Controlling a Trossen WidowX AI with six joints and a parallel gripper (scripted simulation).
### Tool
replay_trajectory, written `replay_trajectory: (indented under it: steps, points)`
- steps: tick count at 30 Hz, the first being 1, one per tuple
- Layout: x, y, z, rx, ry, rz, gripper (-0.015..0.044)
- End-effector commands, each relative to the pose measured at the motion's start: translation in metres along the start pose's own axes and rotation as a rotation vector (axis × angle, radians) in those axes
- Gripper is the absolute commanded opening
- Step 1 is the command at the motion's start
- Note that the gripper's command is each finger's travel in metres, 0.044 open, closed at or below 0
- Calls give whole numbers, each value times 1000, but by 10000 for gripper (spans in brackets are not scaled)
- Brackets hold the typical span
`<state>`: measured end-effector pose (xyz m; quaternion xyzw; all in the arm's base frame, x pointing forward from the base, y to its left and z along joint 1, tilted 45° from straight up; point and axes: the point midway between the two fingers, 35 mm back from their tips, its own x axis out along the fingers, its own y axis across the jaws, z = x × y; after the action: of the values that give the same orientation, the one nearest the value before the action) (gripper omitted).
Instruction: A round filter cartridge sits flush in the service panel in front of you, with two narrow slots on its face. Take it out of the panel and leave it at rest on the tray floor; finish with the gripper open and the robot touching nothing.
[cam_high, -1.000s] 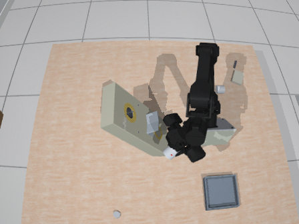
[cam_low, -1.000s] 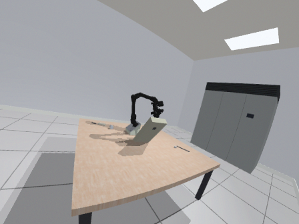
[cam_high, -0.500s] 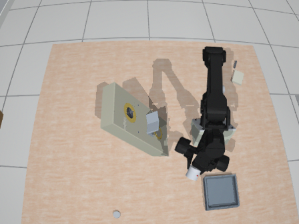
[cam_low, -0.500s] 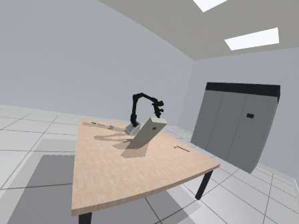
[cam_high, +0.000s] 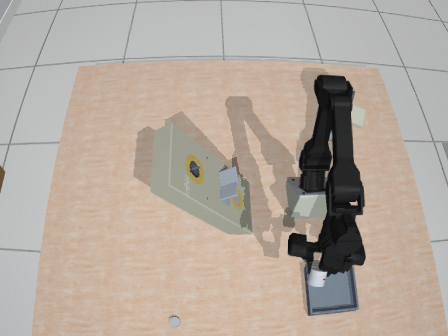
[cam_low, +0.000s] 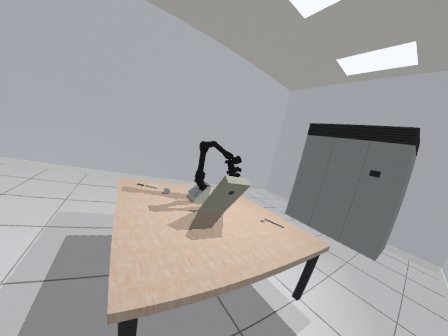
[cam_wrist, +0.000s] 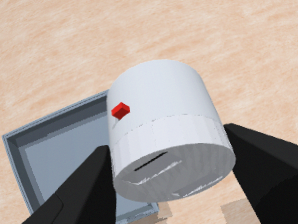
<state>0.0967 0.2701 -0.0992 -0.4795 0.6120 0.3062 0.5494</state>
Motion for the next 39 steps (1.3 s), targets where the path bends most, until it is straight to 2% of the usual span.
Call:
replay_trajectory:
  steps: [1, 14, 18, 32, 36, 39]
  points:
    - [16, 21, -10, -72, 1, 42, 0]
    - [64, 86, -68, -326, 14, 190, 0]
    - [68, 87, -70, -329, 15, 192, 0]
    - [124, 87, -104, -329, 15, 193, 0]
    - [129, 87, -108, -329, 16, 193, 0]
    - [126, 86, -106, -336, 18, 188, 79]
